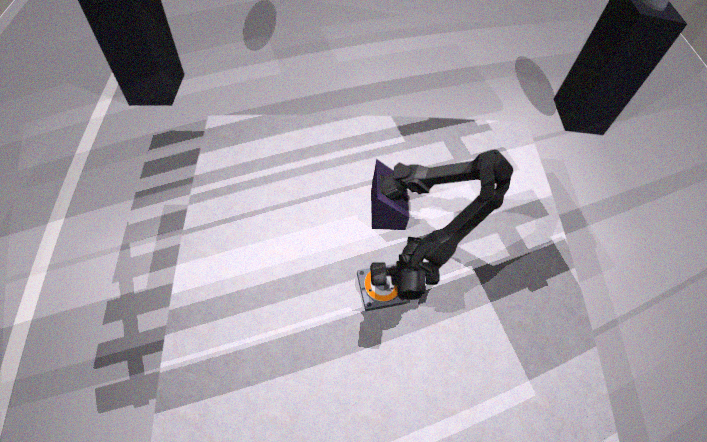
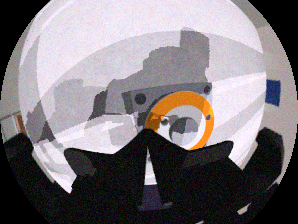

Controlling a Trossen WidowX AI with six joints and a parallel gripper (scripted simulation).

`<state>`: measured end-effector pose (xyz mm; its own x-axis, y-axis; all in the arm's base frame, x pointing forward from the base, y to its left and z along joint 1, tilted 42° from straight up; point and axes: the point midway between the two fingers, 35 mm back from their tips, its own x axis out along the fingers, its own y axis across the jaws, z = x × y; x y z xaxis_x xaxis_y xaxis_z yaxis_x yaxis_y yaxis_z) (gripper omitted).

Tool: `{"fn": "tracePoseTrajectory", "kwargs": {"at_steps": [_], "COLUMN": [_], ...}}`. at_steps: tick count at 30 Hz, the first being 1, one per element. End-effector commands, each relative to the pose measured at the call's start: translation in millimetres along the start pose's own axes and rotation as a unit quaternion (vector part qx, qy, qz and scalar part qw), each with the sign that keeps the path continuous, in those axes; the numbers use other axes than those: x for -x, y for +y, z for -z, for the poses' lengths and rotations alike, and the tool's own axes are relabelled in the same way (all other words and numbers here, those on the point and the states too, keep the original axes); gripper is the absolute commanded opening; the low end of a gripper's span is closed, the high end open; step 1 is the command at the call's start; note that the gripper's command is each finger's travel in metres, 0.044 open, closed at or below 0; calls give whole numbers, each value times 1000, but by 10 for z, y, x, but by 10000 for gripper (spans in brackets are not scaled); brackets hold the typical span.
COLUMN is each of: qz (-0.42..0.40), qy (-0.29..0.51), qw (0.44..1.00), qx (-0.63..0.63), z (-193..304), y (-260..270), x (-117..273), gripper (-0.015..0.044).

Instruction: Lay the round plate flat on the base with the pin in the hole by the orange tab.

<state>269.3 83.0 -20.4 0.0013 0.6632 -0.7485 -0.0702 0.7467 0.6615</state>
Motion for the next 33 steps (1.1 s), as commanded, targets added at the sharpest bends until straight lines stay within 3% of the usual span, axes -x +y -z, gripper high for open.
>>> {"fn": "tracePoseTrajectory", "kwargs": {"at_steps": [1,33], "qz": [-3,-3], "qy": [0,-1], "qw": [1000,1000], "qx": [-2,-2], "z": [-32,-176], "y": [7,-20], "x": [-15,-19], "gripper": [0,0]}}
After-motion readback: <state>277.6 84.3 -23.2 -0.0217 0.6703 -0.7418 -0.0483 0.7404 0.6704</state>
